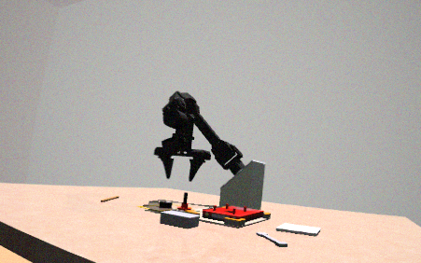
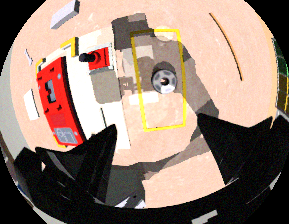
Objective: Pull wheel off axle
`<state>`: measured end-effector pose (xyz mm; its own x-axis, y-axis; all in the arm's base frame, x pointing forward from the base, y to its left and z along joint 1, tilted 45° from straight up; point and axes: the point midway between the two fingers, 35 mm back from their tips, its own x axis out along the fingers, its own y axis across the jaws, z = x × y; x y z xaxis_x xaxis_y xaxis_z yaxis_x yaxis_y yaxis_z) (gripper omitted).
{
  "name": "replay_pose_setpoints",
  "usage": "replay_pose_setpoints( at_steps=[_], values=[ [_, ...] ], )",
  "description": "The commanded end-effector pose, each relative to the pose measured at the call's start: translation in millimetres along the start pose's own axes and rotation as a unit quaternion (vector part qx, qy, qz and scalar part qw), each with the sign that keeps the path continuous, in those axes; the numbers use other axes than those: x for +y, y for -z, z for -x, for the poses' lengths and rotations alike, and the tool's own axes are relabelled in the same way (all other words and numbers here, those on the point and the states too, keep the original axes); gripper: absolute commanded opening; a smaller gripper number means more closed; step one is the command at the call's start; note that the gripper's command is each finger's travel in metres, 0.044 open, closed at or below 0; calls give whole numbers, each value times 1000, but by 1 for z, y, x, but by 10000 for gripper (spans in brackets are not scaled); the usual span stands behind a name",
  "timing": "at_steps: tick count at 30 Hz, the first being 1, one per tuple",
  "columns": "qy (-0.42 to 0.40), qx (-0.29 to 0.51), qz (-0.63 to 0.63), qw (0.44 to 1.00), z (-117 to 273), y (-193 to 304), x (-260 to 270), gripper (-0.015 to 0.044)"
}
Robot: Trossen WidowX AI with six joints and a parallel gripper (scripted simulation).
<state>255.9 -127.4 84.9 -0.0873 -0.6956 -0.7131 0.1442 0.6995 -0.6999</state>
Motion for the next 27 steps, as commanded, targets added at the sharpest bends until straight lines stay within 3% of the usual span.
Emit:
replay_pose_setpoints(
  at_steps=[1,27],
  values=[
    [2,5,4,1000,21,44,16,440],
    [3,5,4,1000,24,51,18,440]
  ],
)
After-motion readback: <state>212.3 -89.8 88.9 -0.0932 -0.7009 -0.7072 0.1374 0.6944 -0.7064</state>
